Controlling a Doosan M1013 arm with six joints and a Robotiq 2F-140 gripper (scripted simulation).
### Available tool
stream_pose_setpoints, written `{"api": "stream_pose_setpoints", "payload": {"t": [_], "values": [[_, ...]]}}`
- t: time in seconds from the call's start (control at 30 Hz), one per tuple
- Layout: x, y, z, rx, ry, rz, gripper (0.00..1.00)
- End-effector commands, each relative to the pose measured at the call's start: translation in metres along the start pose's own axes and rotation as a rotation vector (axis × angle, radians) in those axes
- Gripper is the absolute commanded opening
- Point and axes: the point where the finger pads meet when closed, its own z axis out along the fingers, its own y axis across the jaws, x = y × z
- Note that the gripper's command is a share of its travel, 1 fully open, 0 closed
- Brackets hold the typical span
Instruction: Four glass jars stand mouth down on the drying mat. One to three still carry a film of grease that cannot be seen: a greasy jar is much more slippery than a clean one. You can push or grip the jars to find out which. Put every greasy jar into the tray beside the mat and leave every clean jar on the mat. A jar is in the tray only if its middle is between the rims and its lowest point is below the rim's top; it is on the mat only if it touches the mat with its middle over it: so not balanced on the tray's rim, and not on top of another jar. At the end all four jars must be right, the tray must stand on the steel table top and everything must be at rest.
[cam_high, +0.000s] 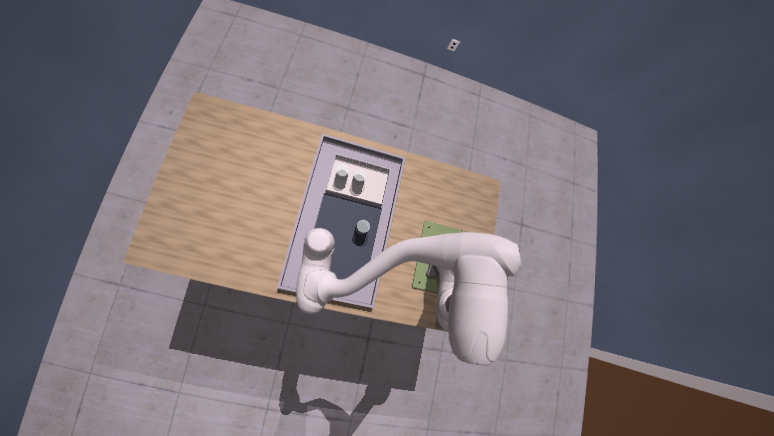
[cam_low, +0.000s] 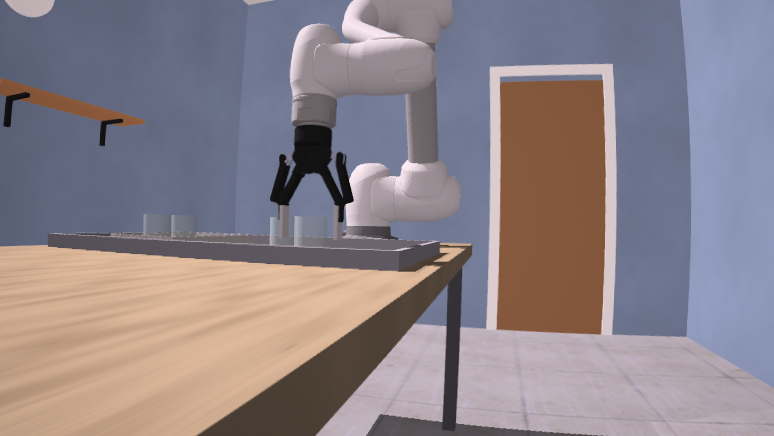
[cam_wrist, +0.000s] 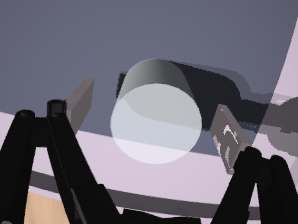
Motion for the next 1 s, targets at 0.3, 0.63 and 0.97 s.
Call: {"api": "stream_pose_setpoints", "payload": {"t": [0.3,0.63,0.97], "values": [[0.004,0.0005,0.0053,0.001,0.006,0.007,0.61],[0.004,0.0005,0.0053,0.001,0.006,0.007,0.58],[0.004,0.0005,0.0053,0.001,0.006,0.007,0.58]]}}
